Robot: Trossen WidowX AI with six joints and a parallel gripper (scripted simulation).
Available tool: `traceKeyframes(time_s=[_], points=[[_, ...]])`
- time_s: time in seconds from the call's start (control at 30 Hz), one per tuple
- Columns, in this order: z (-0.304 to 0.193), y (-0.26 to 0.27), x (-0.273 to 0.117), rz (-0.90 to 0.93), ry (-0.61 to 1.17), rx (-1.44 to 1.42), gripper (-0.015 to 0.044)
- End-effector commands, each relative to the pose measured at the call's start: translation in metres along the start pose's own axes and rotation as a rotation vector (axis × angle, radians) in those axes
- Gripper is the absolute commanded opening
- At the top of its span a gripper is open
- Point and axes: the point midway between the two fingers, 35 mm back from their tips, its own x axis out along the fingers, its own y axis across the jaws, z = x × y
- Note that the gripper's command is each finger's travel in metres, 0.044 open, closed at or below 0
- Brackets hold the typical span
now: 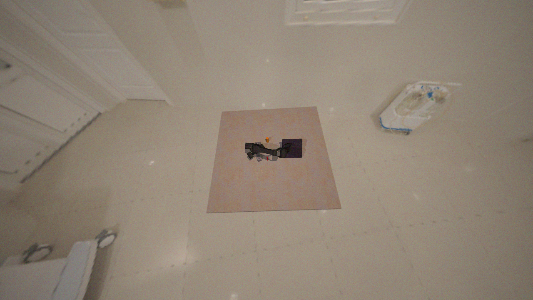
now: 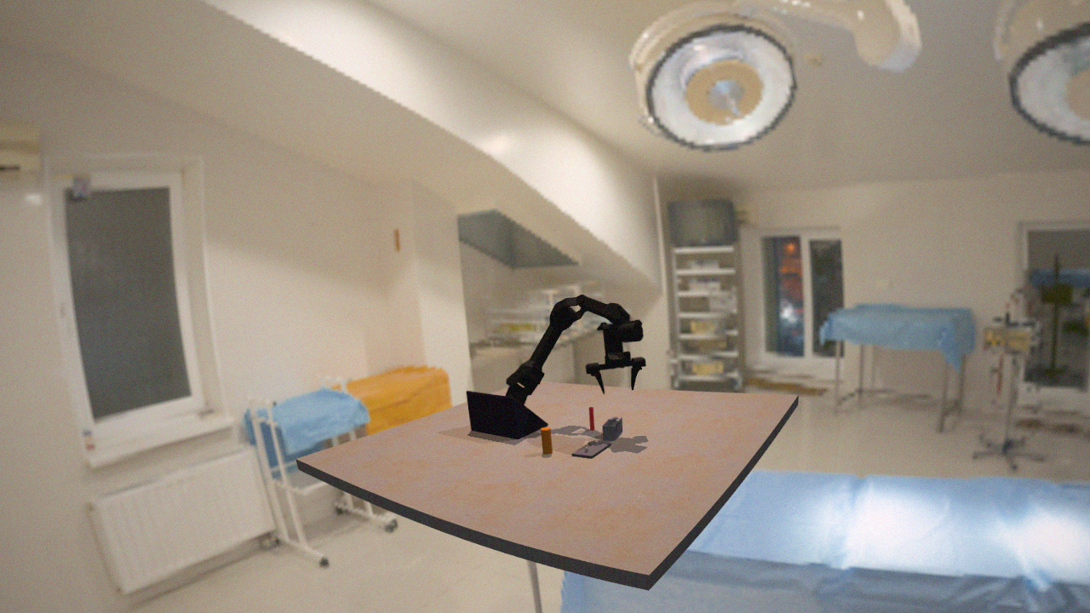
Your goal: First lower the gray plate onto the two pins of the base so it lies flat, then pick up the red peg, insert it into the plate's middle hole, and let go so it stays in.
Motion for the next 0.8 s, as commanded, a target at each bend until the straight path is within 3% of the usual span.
traceKeyframes(time_s=[0.0, 0.27, 0.43, 0.77], points=[[0.013, -0.024, -0.001, -0.059, 0.116, 0.361, 0.0440], [0.016, -0.024, 0.002, -0.059, 0.116, 0.361, 0.0440], [0.008, -0.026, 0.060, -0.057, 0.118, 0.361, 0.0440], [0.008, -0.026, 0.078, -0.056, 0.119, 0.360, 0.0440]])
